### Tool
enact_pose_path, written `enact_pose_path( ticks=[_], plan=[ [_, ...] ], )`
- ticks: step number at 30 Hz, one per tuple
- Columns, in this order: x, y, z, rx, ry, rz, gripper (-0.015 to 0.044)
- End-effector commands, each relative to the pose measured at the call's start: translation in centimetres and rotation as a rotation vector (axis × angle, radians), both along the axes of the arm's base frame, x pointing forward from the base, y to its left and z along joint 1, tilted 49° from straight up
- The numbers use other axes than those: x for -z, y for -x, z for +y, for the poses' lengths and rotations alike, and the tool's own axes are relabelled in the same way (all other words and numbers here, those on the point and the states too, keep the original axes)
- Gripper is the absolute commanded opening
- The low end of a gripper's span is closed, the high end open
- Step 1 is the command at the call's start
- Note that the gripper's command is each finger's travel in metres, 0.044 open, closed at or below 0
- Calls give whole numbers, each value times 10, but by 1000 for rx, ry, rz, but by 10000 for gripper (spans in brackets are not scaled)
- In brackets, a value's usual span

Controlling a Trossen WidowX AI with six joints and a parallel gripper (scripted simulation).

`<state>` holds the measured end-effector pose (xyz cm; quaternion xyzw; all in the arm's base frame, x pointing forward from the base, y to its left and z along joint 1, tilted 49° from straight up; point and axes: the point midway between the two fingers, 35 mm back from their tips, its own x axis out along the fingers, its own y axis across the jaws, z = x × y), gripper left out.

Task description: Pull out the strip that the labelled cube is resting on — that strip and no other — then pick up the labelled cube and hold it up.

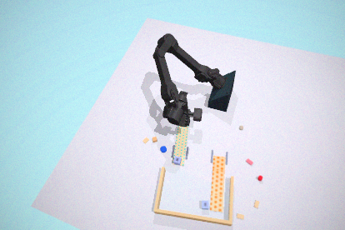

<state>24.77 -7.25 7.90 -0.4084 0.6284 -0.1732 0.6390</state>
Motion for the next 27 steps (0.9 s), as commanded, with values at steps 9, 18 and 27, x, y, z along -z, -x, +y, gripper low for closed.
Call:
enact_pose_path(
  ticks=[9, 18, 27],
  plan=[
    [-1, -24, 16, 70, -11, -80, 184],
    [2, -54, 29, 70, -12, -82, 420],
    [3, -84, 41, 70, -13, -83, 440]
  ],
)
